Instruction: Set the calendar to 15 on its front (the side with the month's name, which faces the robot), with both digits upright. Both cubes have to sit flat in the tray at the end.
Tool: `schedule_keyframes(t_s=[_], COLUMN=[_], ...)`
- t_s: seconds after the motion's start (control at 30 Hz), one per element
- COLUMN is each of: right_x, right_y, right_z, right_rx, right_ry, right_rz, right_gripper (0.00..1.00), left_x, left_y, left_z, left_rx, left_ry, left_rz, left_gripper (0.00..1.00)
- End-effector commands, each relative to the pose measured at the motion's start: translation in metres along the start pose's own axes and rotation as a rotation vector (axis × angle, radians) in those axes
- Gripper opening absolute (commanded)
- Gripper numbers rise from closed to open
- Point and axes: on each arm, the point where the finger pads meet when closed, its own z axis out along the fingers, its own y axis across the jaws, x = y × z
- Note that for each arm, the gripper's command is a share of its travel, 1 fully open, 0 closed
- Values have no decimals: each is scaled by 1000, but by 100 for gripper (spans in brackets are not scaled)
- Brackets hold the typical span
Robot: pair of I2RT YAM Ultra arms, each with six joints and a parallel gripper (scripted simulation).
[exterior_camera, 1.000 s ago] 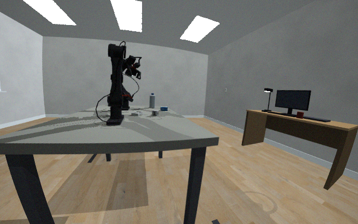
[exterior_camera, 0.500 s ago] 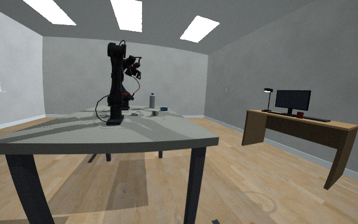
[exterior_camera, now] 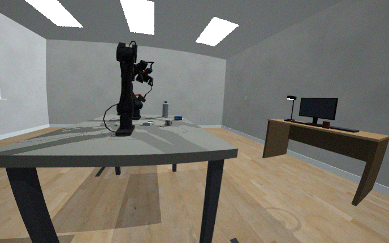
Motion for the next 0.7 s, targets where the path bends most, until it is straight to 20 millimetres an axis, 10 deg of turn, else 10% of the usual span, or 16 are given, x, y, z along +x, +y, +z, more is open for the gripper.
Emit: schedule_keyframes(t_s=[0.0, 0.37, 0.67], right_x=[2, 6, 10], right_y=[-4, -7, -3], right_z=[-15, -7, -11], right_rx=[30, 81, 167], right_ry=[-3, 17, 54], right_rz=[-7, -126, -585], right_gripper=[100, 100, 100], left_x=[-2, -2, -2], left_y=[-1, -1, -1], left_z=[-7, -7, -7], left_rx=[0, 0, 0], left_ry=[-19, -19, -19], left_rz=[3, 3, 3], left_gripper=[100, 100, 100])
